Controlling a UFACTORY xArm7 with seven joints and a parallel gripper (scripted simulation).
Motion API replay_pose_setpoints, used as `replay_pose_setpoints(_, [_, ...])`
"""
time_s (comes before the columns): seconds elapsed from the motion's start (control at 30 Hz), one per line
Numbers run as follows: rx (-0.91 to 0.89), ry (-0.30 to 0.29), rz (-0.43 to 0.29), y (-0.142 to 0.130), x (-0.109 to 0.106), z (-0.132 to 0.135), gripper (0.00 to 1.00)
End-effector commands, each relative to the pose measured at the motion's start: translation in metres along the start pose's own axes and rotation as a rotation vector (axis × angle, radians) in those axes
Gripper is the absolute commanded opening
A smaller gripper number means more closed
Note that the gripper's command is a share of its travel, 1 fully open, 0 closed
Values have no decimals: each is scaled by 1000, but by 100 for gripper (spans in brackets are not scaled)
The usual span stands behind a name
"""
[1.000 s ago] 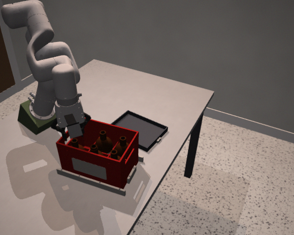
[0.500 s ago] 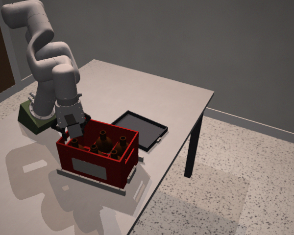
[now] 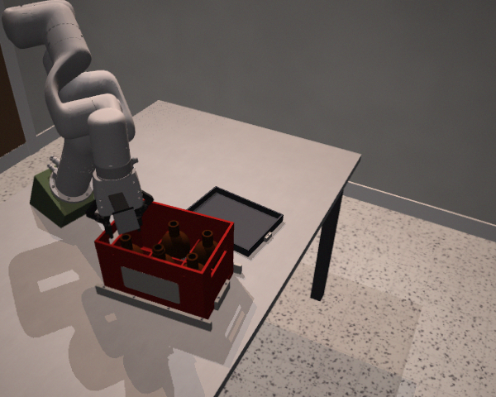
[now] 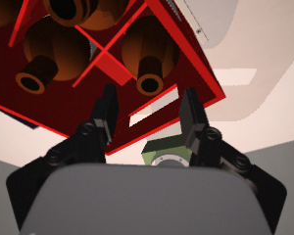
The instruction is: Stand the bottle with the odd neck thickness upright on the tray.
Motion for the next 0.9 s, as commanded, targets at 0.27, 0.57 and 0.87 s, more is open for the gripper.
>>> replay_pose_setpoints(0.27, [0,1,3,1,6,0,65])
replay_pose_setpoints(0.57, [0,1,3,1,14,0,65])
replay_pose_setpoints(0.87, [0,1,3,1,24,0,65])
Point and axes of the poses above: the point where the finger pads meet when closed, its own x axis out along the fingers, its own z axis across the jaws, y = z × x, the point moved 8 cm from there along -x, back along the fingers, and after that the axes turned 14 degrees about x, right-handed, at the moved point
